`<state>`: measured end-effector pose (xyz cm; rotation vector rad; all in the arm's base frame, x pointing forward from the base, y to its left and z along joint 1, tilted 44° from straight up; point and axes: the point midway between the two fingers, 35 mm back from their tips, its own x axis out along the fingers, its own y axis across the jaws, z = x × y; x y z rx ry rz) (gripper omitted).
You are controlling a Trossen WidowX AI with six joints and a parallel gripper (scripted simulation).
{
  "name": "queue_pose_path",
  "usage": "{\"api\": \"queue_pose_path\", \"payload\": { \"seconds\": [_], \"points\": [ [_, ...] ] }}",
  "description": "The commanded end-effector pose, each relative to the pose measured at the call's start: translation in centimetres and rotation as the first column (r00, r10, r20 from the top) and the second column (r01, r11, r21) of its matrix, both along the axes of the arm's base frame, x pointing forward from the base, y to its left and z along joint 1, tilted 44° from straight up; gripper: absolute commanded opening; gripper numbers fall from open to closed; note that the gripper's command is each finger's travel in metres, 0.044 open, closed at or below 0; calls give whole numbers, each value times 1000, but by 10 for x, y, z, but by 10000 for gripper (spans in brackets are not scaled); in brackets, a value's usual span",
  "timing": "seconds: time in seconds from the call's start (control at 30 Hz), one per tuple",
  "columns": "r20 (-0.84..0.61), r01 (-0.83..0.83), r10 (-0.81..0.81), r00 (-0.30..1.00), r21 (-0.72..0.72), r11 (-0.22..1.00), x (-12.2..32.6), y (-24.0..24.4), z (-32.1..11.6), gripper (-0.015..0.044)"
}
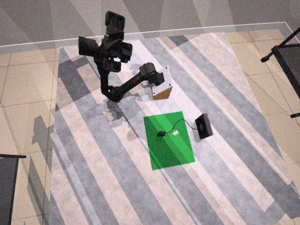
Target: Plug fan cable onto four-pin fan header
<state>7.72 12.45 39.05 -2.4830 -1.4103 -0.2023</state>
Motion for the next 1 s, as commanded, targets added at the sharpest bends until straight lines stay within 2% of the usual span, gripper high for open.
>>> {"api": "queue_pose_path", "payload": {
  "seconds": [0.0, 0.1, 0.2, 0.3, 0.4, 0.53, 0.7, 0.83, 0.97],
  "points": [
    [0, 0, 0, 1000, 0, 1000, 0, 0, 0, 118],
    [20, 27, -26, 999, -47, 999, 2, 6, -2, 197],
    [104, 143, -121, 987, -244, 959, 13, 29, -14, 275],
    [189, 256, -190, 963, -439, 861, 32, 49, -31, 354],
    [262, 341, -224, 939, -615, 711, 54, 65, -51, 433],
    [331, 392, -211, 920, -802, 450, 87, 76, -84, 440],
    [332, 357, -202, 922, -928, 107, 130, 72, -126, 440],
    [276, 244, -206, 939, -955, -169, 164, 53, -163, 440],
    [172, 67, -230, 958, -913, -403, 193, 24, -200, 440]
  ]
}}
